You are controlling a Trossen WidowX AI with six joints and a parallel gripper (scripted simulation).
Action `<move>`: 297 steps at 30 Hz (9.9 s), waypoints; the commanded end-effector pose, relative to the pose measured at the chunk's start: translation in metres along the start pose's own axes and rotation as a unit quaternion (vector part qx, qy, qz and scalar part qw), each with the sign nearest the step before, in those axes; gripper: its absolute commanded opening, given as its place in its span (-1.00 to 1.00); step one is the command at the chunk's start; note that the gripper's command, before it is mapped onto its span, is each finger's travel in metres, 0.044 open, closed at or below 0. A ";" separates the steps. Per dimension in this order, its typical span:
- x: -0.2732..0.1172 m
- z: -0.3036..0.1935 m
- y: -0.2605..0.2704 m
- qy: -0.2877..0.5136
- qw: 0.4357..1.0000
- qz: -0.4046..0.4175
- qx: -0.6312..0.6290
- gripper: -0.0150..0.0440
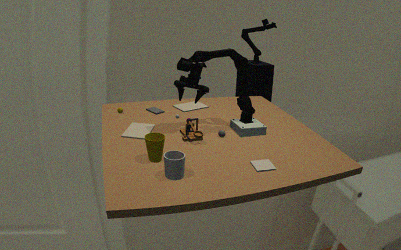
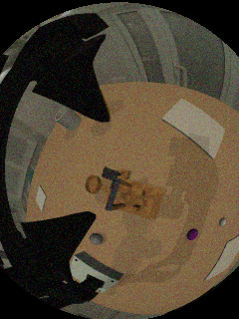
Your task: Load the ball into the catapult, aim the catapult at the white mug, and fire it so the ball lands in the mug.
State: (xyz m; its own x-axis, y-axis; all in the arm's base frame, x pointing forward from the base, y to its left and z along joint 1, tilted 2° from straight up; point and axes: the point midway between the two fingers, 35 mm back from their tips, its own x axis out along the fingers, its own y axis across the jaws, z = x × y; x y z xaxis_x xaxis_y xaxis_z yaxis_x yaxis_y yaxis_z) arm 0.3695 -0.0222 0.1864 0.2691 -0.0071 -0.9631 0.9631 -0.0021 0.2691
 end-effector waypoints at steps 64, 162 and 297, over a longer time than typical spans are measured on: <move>0.152 0.028 -0.059 -0.020 0.991 -0.127 0.033 0.29; 0.151 -0.227 -0.075 0.054 0.880 -0.122 -0.456 0.13; 0.110 -0.254 -0.060 0.107 0.541 -0.076 -0.830 -0.49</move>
State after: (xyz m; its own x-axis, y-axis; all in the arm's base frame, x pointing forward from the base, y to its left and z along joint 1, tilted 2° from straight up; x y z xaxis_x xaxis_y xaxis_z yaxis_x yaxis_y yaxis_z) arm 0.3397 0.2288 0.0597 0.0007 -0.0266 -0.9996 -0.3915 0.9198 -0.0247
